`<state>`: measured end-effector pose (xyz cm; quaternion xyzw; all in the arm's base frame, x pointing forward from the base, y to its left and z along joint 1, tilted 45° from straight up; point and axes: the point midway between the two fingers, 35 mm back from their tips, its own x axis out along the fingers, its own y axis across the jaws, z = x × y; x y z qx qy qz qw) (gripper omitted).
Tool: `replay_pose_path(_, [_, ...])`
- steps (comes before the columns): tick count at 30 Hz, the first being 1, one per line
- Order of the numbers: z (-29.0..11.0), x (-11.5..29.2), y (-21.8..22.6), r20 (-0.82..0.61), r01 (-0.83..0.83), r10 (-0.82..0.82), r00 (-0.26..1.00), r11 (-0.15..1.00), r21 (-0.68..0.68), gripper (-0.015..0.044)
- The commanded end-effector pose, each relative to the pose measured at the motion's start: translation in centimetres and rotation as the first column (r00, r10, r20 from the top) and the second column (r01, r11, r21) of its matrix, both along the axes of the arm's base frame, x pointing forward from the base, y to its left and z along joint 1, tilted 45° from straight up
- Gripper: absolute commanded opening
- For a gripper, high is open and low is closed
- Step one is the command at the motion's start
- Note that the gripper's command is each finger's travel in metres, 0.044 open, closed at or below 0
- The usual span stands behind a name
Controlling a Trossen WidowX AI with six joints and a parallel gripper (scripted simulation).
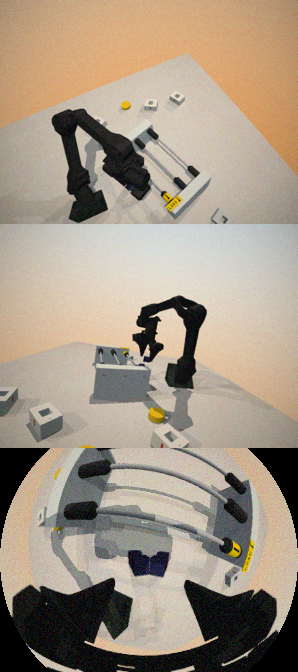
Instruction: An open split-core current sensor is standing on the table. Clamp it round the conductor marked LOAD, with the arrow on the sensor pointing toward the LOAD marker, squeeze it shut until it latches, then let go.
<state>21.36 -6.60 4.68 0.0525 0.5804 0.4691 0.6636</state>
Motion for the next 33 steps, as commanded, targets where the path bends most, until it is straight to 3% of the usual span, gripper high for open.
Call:
replay_pose_path(1, [-0.4, 0.0, 0.4, 0.0, 0.005, -0.005, 1.0, 1.0, 0.001, 0.044])
replay_pose_path(27, [-3.4, -0.6, 3.3, 0.001, 0.005, -0.005, 1.0, 1.0, 0.003, 0.044])
replay_pose_path(33, [-3.1, -0.5, 3.1, 0.001, -0.001, 0.001, 1.0, 1.0, 0.002, 0.0282])
